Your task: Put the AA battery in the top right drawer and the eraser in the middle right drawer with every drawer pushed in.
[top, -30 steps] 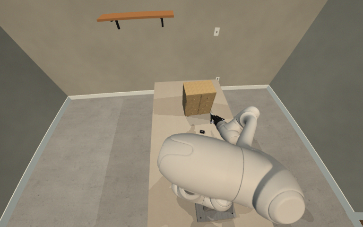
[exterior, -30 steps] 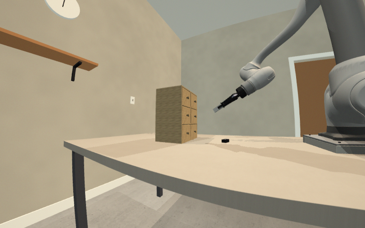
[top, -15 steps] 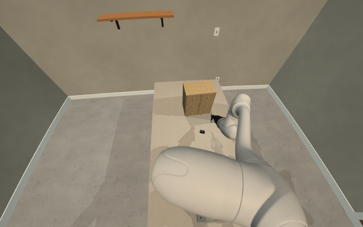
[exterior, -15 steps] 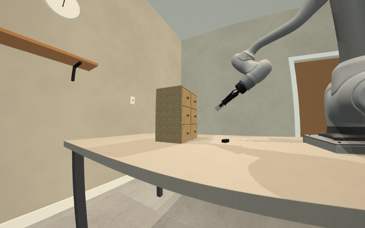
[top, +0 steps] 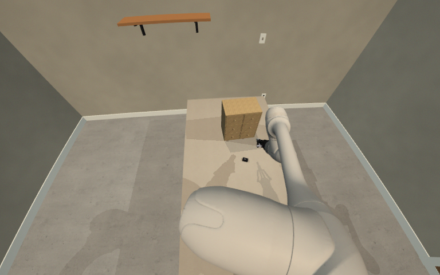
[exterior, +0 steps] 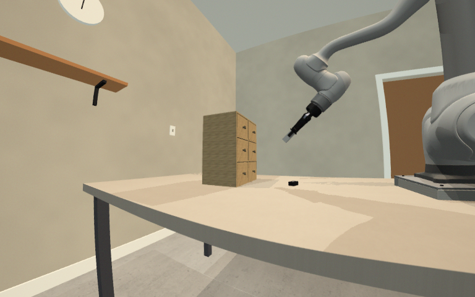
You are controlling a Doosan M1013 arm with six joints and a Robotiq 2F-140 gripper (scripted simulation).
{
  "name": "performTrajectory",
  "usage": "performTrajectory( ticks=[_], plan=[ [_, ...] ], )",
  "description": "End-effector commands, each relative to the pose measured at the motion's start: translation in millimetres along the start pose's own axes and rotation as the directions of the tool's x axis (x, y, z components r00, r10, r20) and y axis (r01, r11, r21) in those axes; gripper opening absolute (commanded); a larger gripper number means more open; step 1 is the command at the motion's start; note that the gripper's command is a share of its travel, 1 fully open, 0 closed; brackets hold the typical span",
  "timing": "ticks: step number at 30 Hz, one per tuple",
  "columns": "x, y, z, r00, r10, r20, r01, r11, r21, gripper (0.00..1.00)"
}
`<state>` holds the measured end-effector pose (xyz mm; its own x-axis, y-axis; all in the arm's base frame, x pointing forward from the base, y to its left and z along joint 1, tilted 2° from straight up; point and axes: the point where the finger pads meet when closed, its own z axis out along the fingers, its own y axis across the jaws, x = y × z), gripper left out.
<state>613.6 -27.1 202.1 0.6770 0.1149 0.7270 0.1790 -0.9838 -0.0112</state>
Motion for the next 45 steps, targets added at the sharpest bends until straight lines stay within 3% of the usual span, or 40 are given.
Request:
performTrajectory(
  ticks=[1, 3, 18, 20, 25, 33, 45],
  plan=[
    [1.8, -1.6, -11.3, 0.98, 0.01, 0.201, -0.013, 1.0, 0.011, 0.0],
    [1.8, -1.6, -11.3, 0.98, 0.01, 0.201, -0.013, 1.0, 0.011, 0.0],
    [1.9, -0.8, -59.5, 0.832, 0.003, 0.554, -0.013, 1.0, 0.014, 0.0],
    [1.9, -0.8, -59.5, 0.832, 0.003, 0.554, -0.013, 1.0, 0.014, 0.0],
    [1.9, -0.7, -70.2, 0.761, 0.003, 0.648, -0.013, 1.0, 0.01, 0.0],
    [1.9, -0.6, -79.3, 0.708, 0.002, 0.706, -0.013, 1.0, 0.01, 0.0],
    [2.0, -0.5, -81.3, 0.697, 0.002, 0.717, -0.013, 1.0, 0.01, 0.0]
  ],
)
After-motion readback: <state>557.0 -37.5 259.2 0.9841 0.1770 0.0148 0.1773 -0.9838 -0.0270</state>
